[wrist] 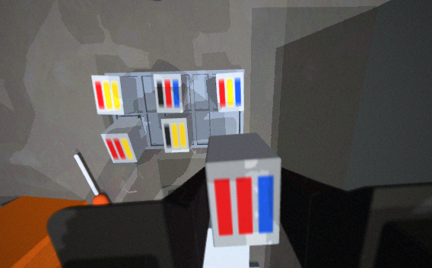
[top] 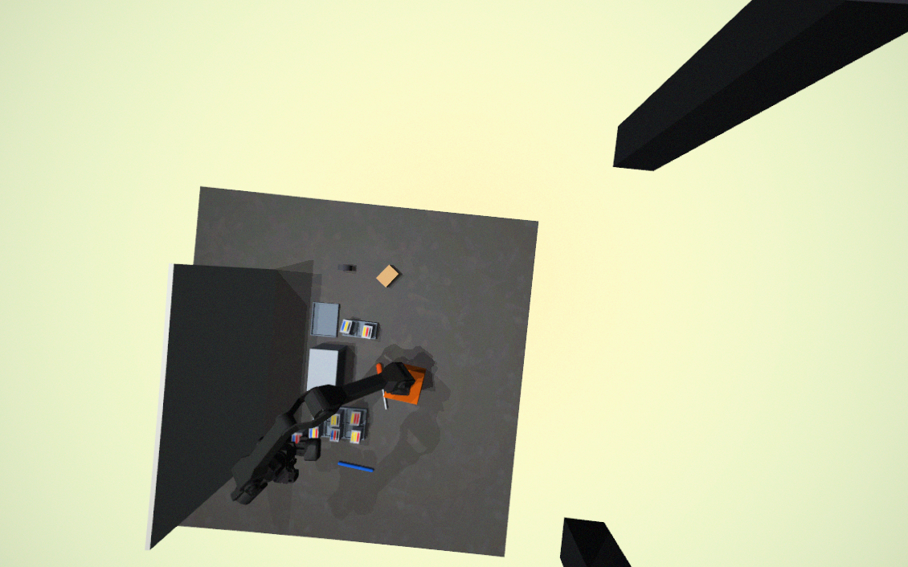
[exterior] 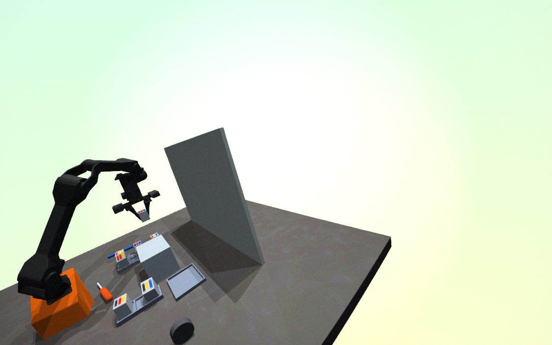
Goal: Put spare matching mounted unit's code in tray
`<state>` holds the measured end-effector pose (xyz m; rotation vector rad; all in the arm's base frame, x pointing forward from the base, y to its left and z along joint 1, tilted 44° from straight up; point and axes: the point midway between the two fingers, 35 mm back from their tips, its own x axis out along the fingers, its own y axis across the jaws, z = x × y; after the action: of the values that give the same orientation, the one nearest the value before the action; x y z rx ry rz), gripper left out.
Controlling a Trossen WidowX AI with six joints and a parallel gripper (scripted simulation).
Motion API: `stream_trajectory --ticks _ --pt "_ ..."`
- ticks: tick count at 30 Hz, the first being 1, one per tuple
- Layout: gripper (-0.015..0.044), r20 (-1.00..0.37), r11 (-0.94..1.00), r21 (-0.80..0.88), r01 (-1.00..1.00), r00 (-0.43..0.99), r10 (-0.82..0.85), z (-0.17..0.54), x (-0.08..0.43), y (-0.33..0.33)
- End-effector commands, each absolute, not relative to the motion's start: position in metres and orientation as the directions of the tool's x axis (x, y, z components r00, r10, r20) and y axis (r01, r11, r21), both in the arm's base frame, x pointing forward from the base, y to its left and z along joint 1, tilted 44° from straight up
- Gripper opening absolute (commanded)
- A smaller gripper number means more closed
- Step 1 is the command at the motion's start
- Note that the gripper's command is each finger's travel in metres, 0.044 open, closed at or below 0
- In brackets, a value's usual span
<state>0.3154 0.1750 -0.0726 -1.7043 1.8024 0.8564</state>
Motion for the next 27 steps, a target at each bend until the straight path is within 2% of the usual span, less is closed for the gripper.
stream_trajectory --ticks 1,12,27 --pt "0.0 -0.742 0.018 0.1 -0.995 -0.087 -0.665 -0.056 0.325 0.165" --pt "0.0 -0.761 0.05 0.072 -0.996 -0.087 -0.643 0.007 0.358 0.103" --pt "0.0 -0.759 0.045 0.065 -0.997 -0.079 -0.647 0.094 0.371 0.005"
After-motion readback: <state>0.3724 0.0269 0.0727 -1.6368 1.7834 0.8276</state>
